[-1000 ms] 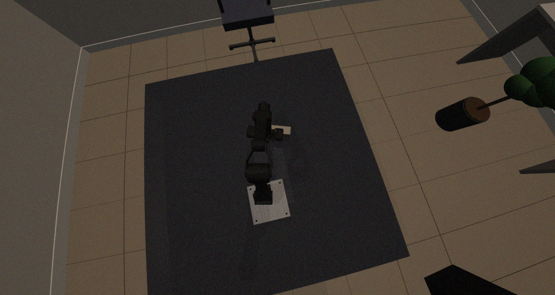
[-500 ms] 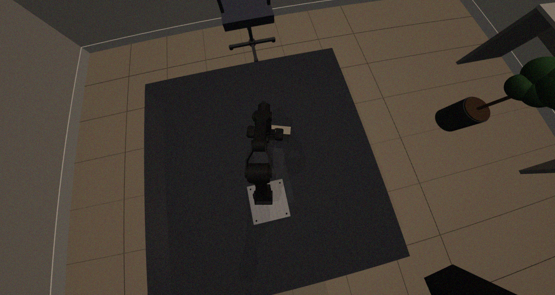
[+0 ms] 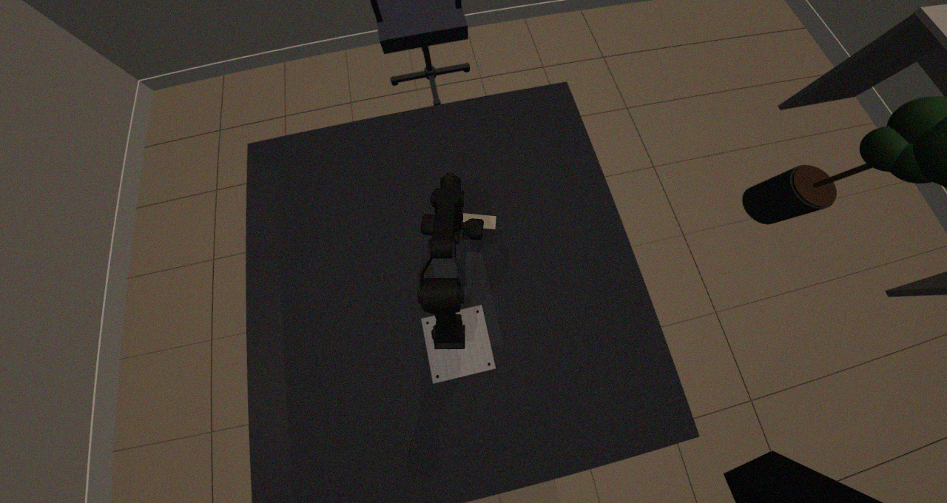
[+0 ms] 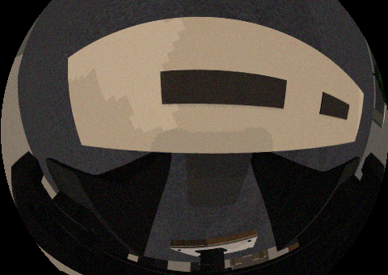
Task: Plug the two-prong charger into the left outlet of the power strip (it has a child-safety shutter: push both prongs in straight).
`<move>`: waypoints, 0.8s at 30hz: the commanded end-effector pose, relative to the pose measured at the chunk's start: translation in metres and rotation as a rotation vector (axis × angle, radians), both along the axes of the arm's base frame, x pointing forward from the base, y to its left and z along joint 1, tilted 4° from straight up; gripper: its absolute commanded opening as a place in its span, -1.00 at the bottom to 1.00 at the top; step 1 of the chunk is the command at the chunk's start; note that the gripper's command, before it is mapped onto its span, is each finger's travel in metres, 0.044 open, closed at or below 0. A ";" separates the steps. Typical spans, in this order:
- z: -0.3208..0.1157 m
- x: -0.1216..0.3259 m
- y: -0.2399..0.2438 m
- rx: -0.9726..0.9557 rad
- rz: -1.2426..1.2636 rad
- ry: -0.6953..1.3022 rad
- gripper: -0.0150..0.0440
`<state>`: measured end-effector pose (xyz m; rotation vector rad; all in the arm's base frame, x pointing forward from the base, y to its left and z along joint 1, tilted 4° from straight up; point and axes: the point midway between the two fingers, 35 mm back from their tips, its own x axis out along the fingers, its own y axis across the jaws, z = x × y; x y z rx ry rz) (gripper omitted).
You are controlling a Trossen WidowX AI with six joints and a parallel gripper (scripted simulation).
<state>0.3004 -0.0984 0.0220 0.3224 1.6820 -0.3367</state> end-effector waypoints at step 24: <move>0.000 -0.005 0.002 -0.006 0.000 -0.014 1.00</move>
